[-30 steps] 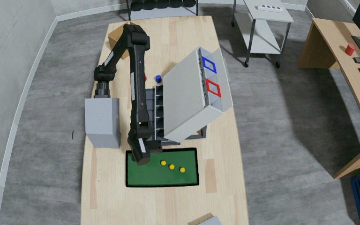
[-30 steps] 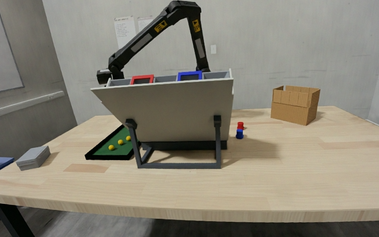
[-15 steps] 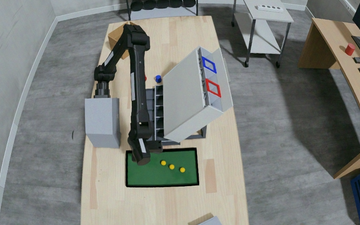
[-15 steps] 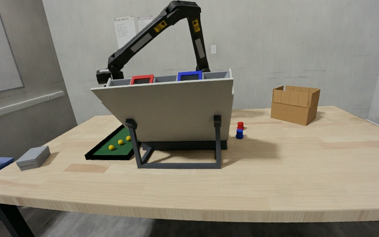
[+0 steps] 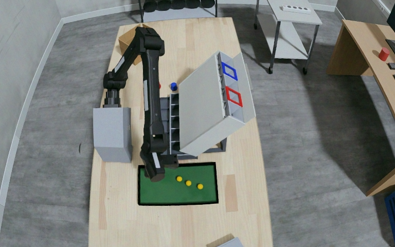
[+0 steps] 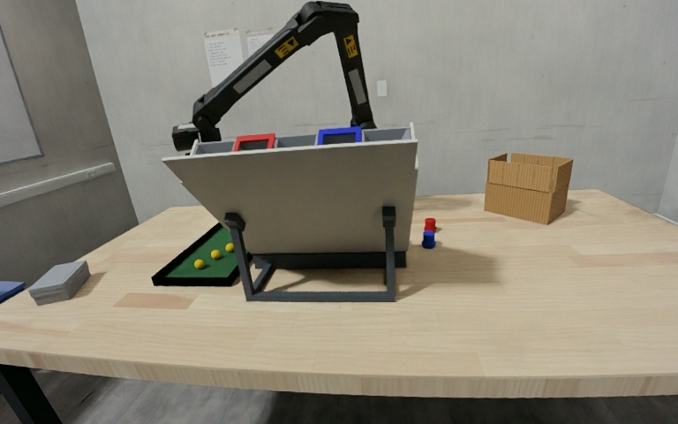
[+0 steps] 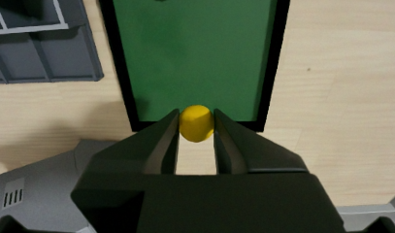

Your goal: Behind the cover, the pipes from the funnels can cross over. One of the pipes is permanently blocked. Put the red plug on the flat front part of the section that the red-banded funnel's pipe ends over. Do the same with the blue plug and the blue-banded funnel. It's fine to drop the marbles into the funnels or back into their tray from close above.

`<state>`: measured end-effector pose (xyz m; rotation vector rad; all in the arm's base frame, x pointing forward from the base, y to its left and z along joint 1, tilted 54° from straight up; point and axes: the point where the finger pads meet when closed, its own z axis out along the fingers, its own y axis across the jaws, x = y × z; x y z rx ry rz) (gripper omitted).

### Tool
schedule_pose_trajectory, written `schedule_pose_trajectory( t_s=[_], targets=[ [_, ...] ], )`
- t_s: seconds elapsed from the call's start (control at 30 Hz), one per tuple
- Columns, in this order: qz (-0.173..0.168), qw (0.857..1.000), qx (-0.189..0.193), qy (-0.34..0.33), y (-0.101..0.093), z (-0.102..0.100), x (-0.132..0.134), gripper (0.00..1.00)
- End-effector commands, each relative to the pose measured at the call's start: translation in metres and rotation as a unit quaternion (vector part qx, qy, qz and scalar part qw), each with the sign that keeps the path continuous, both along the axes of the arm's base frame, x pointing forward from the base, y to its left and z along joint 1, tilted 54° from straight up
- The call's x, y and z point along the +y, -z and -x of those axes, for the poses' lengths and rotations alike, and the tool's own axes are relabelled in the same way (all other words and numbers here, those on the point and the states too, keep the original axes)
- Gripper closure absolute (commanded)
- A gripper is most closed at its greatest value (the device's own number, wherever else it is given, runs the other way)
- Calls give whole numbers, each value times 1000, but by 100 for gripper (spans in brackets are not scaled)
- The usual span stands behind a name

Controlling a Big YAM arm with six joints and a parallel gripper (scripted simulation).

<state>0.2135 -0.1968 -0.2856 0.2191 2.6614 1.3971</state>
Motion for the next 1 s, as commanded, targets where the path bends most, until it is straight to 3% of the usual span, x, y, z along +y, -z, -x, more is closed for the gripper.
schedule_pose_trajectory(
  t_s=[0.0, 0.97],
  targets=[
    [16, 1000, -9, 3, 6, -11, -22, 100],
    [8, 1000, -5, 4, 10, -16, -28, 100]
  ],
)
